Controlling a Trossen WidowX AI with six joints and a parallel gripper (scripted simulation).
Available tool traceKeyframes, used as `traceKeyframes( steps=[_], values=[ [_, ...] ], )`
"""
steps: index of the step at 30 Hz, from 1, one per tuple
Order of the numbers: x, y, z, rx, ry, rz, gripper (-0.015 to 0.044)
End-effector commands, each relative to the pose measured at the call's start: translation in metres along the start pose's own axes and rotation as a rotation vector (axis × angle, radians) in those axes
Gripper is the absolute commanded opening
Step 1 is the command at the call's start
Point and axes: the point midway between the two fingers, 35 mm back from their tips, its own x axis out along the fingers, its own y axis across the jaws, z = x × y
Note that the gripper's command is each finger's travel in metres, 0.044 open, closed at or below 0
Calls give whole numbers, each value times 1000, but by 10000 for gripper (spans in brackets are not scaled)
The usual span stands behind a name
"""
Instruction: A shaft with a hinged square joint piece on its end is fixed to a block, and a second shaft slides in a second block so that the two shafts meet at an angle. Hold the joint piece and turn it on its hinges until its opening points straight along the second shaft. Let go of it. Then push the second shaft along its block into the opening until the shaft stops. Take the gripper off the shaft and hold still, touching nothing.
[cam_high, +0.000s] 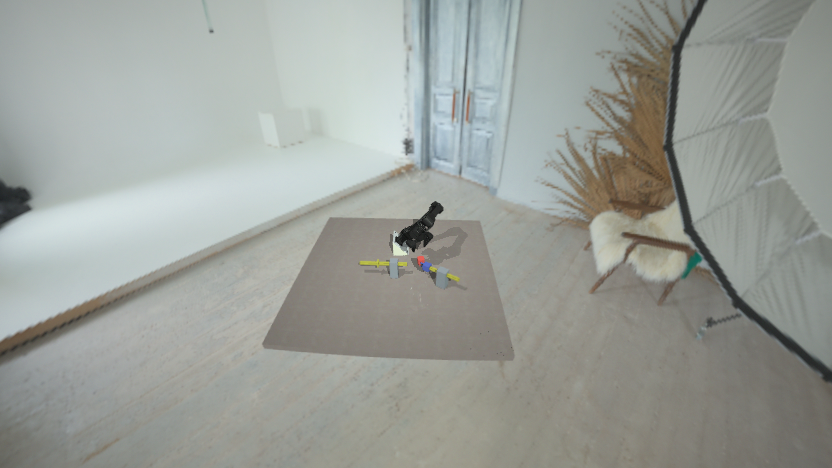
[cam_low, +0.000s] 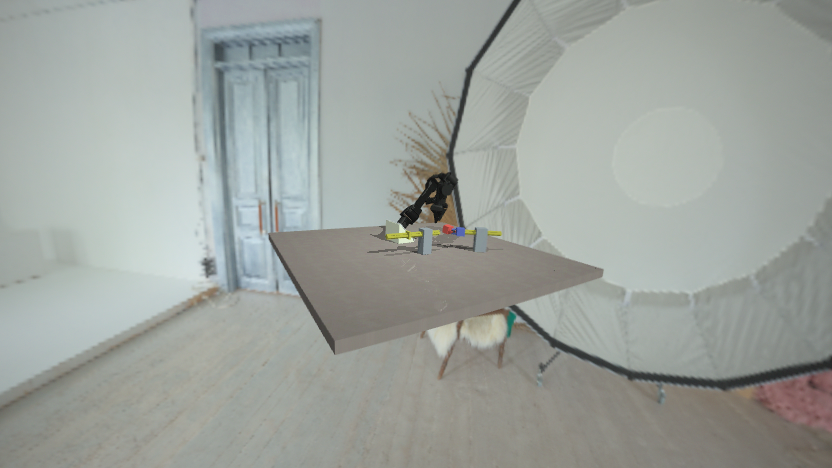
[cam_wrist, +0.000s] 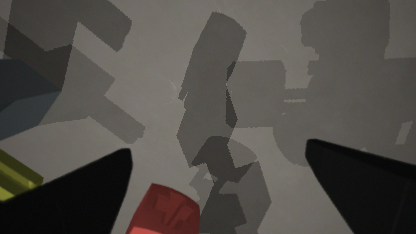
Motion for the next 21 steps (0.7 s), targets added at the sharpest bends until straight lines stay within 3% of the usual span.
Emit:
traceKeyframes(
  steps=[1,14,21],
  values=[
    [5,0,0,134,-10,-24,440],
    [15,0,0,525,-62,-73,440],
    [16,0,0,545,-65,-75,440]
  ],
)
